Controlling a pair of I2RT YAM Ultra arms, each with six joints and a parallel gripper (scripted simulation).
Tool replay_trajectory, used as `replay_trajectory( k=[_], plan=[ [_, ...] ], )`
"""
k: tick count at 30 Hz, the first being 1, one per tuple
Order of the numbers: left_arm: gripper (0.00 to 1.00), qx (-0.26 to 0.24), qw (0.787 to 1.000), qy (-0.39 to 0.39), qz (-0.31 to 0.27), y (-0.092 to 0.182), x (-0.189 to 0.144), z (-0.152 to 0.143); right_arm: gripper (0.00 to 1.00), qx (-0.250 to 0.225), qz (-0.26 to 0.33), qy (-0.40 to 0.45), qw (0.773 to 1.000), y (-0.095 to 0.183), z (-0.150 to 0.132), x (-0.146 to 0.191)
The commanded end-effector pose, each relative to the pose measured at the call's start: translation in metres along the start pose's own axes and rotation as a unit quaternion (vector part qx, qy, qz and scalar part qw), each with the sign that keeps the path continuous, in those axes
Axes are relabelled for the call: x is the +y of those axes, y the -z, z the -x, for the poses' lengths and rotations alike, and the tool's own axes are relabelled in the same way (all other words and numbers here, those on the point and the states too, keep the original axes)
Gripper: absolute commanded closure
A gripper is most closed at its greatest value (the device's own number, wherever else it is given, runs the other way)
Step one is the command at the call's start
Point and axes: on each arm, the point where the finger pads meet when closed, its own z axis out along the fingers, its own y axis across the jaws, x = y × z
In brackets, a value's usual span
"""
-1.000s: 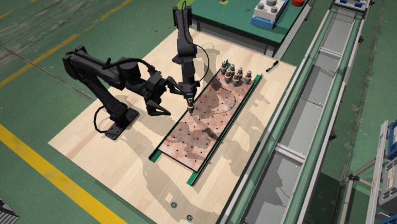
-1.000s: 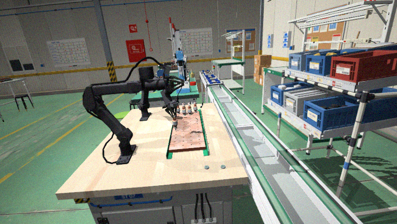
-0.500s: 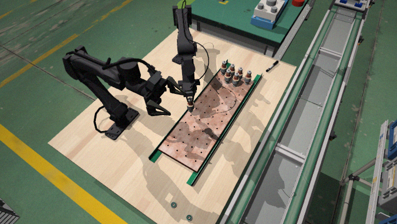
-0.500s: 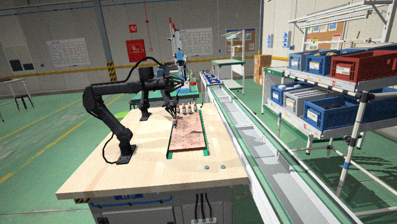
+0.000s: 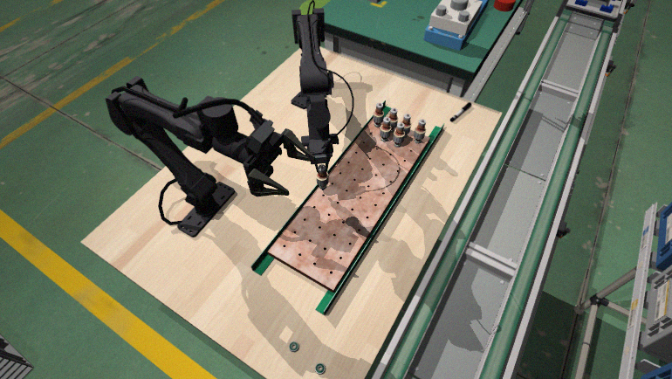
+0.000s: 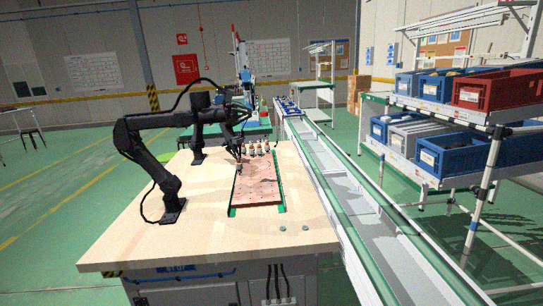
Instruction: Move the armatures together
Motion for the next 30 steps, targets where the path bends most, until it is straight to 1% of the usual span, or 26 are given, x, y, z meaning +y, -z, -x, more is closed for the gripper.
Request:
replay_trajectory(
  k=[1, 30],
  plan=[
    [0.99, -0.079, 0.997, -0.006, -0.006, 0.0434, -0.0054, 0.0452, 0.00, -0.026, -0.006, -0.005, 1.000, 0.0080, 0.0250, -0.0024],
    [0.99, -0.081, 0.997, -0.007, -0.006, 0.0458, -0.0054, 0.0456, 0.00, -0.026, -0.006, -0.005, 1.000, 0.0080, 0.0250, -0.0024]
  ],
)
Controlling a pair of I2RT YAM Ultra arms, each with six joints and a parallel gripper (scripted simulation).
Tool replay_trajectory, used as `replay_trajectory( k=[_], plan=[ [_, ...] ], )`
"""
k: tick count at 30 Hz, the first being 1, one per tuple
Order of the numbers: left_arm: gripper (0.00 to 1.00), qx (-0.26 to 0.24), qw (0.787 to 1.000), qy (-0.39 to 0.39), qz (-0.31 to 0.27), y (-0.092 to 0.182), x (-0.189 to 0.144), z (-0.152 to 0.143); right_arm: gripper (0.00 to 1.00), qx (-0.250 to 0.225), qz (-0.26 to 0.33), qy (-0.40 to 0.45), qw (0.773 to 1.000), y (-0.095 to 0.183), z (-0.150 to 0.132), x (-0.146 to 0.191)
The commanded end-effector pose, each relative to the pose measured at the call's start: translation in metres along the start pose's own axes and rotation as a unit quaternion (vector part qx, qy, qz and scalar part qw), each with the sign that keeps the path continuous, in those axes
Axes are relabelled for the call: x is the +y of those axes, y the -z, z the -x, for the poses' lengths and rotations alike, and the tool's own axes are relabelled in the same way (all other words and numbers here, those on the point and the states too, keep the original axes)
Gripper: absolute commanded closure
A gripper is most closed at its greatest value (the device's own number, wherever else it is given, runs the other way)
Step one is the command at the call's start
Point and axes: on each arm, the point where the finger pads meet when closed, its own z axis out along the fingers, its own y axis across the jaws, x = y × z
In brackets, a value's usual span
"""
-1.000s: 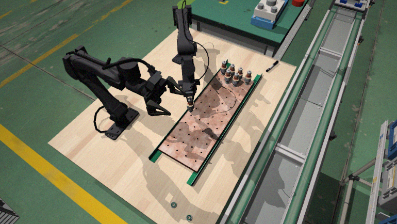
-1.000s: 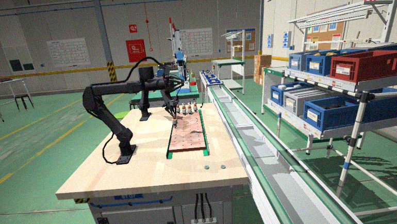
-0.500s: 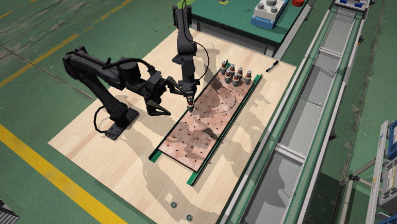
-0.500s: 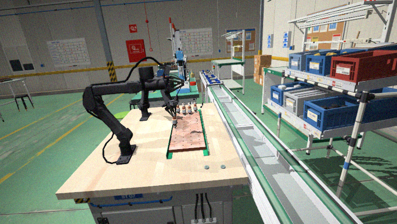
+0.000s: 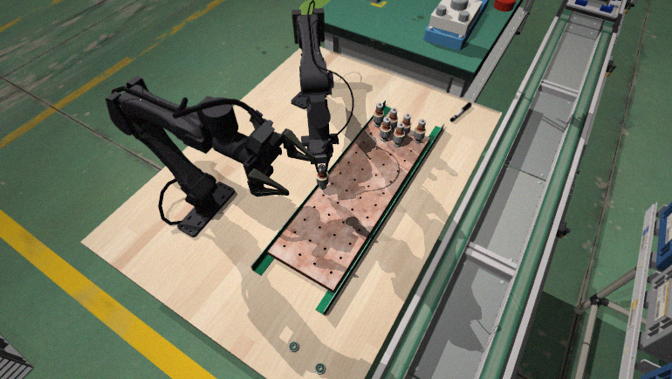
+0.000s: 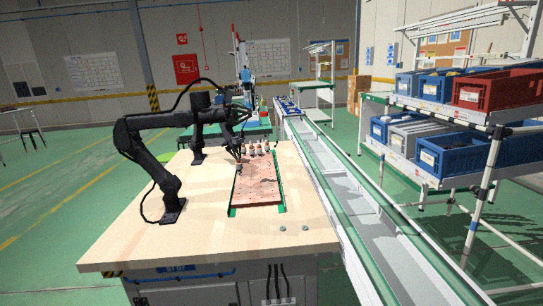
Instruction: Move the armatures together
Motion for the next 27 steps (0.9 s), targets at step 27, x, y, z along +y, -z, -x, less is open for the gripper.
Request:
replay_trajectory(
  k=[27],
  plan=[
    [0.99, -0.046, 0.998, -0.037, -0.010, 0.045, 0.035, 0.014, 0.00, -0.026, -0.006, -0.005, 1.000, 0.008, 0.025, -0.002]
  ],
)
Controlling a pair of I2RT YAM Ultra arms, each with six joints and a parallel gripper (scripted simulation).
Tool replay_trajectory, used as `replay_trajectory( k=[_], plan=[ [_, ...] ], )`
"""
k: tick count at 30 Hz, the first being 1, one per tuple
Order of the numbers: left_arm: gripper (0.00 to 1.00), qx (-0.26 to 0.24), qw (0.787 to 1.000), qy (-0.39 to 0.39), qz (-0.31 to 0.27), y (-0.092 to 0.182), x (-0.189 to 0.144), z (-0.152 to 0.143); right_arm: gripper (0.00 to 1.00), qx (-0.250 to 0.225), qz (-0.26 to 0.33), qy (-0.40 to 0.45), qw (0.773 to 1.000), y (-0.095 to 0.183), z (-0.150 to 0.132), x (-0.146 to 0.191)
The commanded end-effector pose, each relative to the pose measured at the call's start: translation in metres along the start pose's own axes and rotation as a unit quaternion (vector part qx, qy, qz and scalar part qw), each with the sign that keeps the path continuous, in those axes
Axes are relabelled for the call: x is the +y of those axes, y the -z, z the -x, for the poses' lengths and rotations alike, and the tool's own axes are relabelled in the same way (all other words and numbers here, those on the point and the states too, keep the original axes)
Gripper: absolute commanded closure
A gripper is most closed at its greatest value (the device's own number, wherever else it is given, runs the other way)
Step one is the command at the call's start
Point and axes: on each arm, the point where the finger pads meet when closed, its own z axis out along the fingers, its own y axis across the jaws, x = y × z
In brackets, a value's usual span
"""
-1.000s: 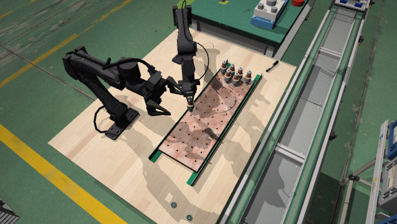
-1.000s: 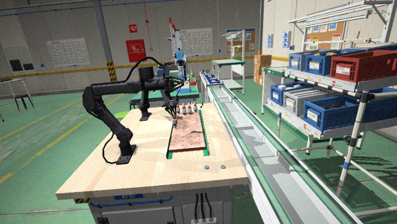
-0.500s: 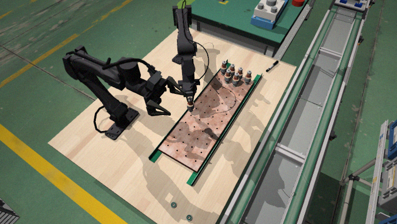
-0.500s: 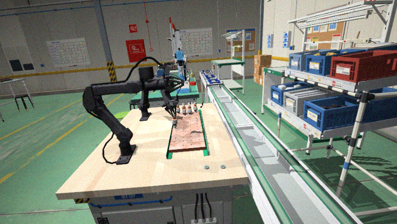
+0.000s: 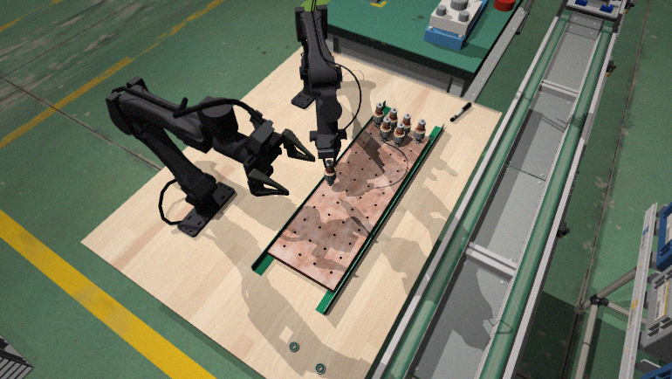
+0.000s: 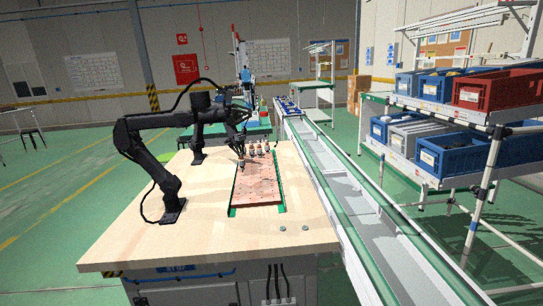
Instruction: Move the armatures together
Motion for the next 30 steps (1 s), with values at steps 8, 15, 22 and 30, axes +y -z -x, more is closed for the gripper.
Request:
replay_trajectory(
  k=[8, 15, 22, 30],
  plan=[
    [0.99, -0.038, 0.999, -0.031, -0.009, 0.039, 0.031, 0.001, 0.00, -0.026, -0.006, -0.005, 1.000, 0.008, 0.025, -0.002],
    [0.99, -0.027, 0.998, -0.046, -0.016, 0.050, 0.056, -0.021, 0.00, -0.026, -0.006, -0.005, 1.000, 0.008, 0.025, -0.002],
    [0.99, -0.023, 0.998, -0.058, -0.021, 0.057, 0.073, -0.037, 0.00, -0.026, -0.006, -0.005, 1.000, 0.008, 0.025, -0.002],
    [0.99, -0.012, 0.997, -0.075, -0.035, 0.071, 0.096, -0.068, 0.00, -0.026, -0.006, -0.005, 1.000, 0.008, 0.025, -0.002]
  ],
)
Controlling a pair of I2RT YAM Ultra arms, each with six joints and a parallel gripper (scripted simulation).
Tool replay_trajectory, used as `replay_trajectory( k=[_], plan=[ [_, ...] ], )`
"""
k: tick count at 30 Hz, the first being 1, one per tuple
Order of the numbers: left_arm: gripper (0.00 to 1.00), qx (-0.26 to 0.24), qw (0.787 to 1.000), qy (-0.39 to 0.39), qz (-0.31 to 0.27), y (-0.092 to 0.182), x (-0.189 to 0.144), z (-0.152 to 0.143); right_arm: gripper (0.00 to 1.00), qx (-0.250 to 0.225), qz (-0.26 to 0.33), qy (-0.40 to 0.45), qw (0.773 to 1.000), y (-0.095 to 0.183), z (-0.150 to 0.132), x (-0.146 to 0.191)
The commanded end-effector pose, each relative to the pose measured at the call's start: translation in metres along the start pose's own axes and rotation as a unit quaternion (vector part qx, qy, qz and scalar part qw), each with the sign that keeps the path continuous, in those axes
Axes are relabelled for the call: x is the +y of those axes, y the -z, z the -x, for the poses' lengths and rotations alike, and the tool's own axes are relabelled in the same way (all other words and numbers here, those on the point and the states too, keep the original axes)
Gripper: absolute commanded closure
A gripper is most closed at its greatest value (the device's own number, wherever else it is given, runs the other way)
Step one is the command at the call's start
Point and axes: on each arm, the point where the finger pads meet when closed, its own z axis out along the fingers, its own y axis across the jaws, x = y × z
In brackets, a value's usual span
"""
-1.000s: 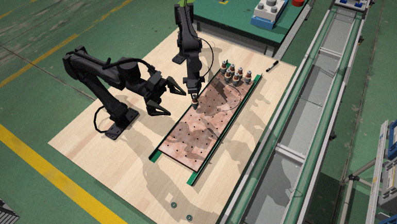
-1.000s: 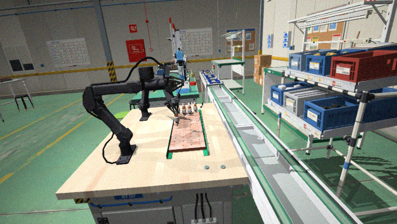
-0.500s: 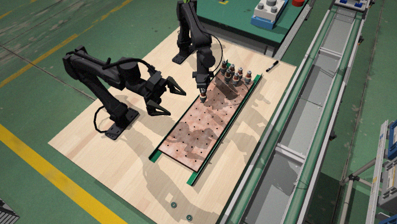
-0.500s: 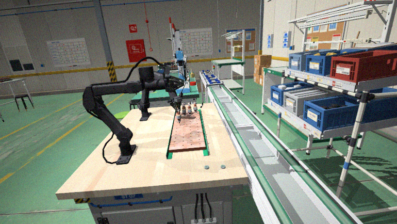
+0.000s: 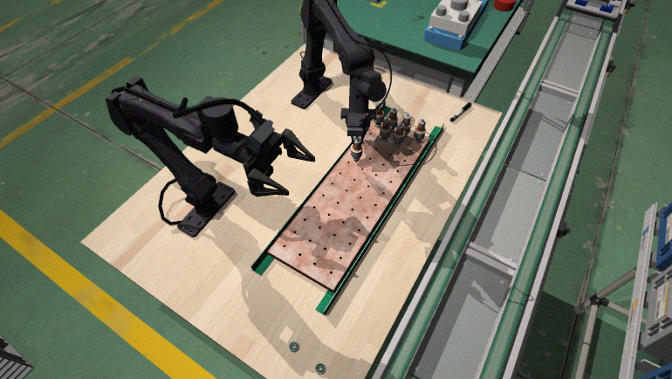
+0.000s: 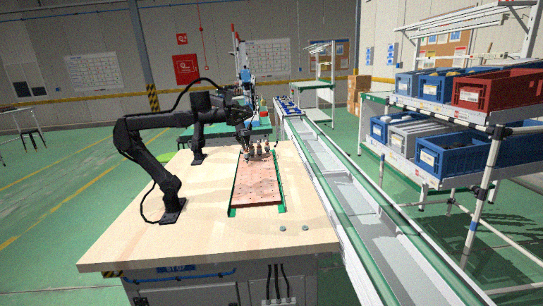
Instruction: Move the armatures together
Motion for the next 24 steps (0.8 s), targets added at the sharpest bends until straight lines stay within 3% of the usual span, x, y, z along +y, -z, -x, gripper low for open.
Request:
replay_trajectory(
  k=[1, 24],
  plan=[
    [0.99, -0.047, 0.998, -0.030, -0.003, 0.036, 0.009, 0.003, 0.00, -0.026, -0.006, -0.005, 1.000, 0.008, 0.025, -0.002],
    [0.99, -0.072, 0.994, -0.080, -0.027, 0.076, 0.042, -0.082, 0.00, -0.026, -0.006, -0.005, 1.000, 0.008, 0.025, -0.002]
  ],
)
